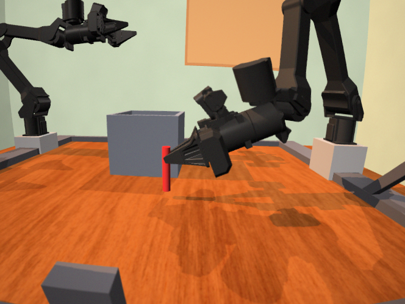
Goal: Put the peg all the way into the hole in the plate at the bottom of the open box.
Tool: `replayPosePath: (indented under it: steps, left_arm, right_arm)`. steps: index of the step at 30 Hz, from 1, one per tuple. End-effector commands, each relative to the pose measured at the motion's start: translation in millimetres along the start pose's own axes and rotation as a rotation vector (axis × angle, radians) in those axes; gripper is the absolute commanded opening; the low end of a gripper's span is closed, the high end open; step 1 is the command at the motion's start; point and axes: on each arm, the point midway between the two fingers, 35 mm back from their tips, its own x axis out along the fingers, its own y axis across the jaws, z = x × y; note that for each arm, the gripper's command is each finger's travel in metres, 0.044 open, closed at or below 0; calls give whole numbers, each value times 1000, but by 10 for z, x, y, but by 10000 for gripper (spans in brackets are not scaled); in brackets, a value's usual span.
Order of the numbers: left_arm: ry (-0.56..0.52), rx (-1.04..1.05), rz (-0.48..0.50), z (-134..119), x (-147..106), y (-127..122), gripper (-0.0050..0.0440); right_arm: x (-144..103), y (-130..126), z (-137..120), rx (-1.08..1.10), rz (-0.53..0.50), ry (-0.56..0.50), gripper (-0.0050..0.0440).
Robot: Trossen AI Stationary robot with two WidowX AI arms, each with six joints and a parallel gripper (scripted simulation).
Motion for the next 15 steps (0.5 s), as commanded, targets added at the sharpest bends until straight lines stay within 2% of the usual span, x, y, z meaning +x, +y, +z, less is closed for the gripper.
replayPosePath:
  steps: [1,7,15]
  left_arm:
    - [-11,5,1,36,-17,5,440]
    - [-11,5,1,36,-17,5,440]
    - [-11,5,1,36,-17,5,440]
  right_arm:
    - [33,18,70,14,6,-22,64]
    - [29,-8,-55,6,3,-6,64]
    - [71,17,-31,13,6,-18,64]
